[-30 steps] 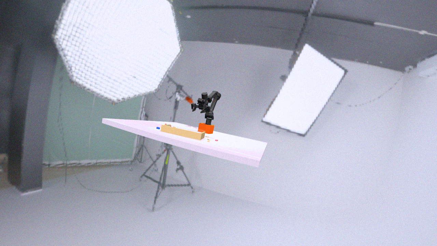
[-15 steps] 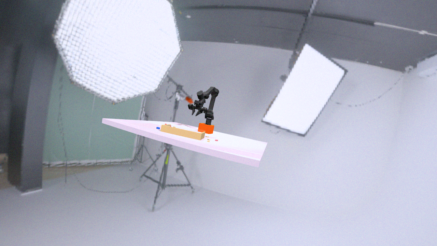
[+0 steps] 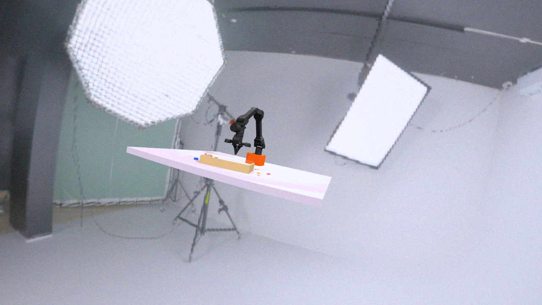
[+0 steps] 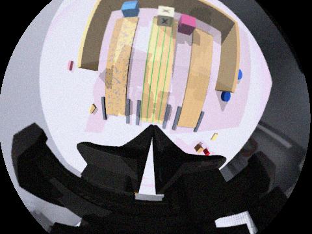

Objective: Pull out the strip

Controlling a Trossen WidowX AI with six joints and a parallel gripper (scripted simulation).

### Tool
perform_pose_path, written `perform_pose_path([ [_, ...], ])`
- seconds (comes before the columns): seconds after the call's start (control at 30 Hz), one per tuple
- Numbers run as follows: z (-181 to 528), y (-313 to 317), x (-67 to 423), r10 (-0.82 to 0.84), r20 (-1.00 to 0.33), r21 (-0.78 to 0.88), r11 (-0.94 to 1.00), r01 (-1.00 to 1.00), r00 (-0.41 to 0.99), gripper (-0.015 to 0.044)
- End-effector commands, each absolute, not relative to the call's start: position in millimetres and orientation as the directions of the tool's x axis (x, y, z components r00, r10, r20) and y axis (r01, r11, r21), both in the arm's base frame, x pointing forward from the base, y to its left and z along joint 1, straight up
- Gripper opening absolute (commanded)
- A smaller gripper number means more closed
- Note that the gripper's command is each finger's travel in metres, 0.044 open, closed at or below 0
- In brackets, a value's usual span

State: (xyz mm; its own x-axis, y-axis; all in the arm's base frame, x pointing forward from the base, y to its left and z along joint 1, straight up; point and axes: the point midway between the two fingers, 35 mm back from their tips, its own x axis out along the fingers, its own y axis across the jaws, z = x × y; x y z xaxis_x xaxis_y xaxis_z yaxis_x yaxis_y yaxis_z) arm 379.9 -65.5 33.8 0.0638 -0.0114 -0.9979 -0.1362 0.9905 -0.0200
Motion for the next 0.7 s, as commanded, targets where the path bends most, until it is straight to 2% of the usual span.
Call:
perform_pose_path([
  [0.0,30.9,-67.3,381.4,-0.008,-0.999,-0.013,0.988,-0.152,0.036,0.0],
  [0.67,0.5,-66.6,383.1,-0.008,-0.999,-0.013,0.988,-0.152,0.036,0.0],
])
